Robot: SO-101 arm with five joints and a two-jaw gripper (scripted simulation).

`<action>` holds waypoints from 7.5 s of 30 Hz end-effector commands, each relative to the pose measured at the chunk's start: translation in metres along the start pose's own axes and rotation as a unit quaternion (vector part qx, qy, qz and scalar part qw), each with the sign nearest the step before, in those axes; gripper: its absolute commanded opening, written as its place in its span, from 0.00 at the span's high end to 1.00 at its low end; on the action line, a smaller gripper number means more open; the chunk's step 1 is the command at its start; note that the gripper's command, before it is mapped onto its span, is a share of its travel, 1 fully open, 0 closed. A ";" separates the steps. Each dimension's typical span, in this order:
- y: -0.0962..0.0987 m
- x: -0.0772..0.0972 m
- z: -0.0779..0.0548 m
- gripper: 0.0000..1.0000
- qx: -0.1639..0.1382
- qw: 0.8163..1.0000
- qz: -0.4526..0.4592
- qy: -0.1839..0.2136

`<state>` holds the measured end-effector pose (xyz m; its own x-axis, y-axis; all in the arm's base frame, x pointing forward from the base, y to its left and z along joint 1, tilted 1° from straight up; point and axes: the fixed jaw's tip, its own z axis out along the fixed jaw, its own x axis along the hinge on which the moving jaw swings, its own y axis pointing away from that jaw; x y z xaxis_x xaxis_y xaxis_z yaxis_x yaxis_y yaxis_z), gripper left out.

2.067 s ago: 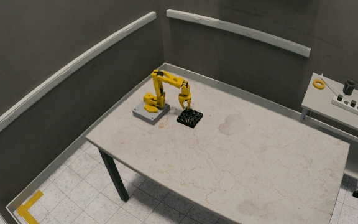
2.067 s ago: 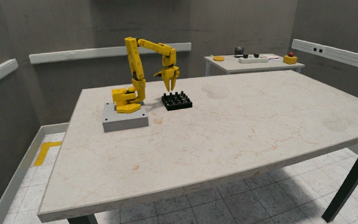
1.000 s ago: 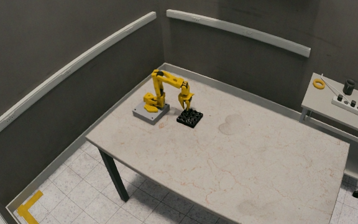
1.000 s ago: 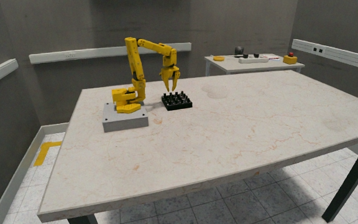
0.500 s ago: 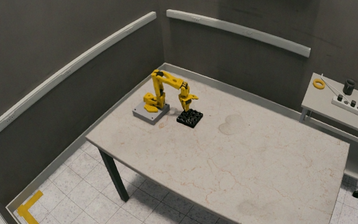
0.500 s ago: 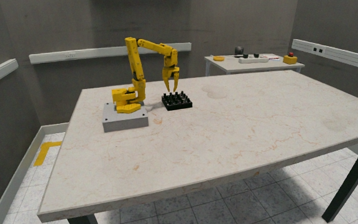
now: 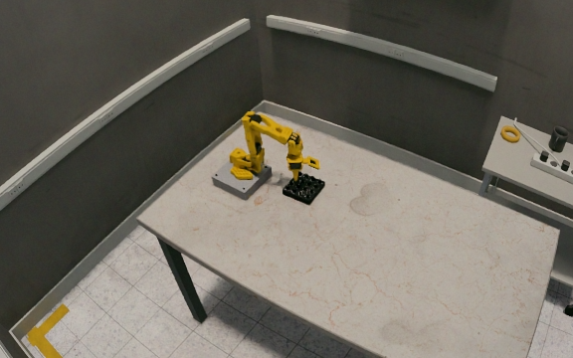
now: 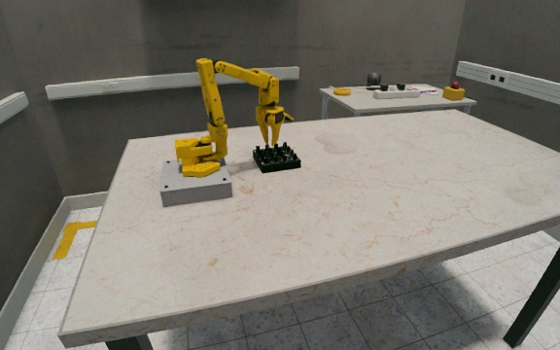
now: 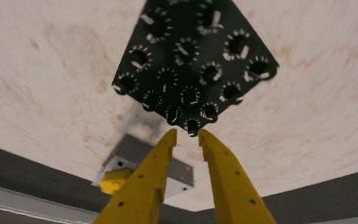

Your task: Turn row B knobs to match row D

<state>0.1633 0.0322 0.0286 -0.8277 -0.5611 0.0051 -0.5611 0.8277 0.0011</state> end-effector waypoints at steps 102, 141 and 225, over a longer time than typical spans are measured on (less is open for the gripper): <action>-0.046 -0.023 -0.001 0.90 -0.002 0.726 0.688 -0.007; -0.046 -0.023 0.012 0.90 -0.002 0.726 0.688 -0.007; -0.047 -0.021 0.018 0.90 -0.002 0.726 0.688 -0.007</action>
<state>0.2080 0.0072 0.0136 -0.6137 0.7894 -0.0148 0.7892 0.6139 0.0179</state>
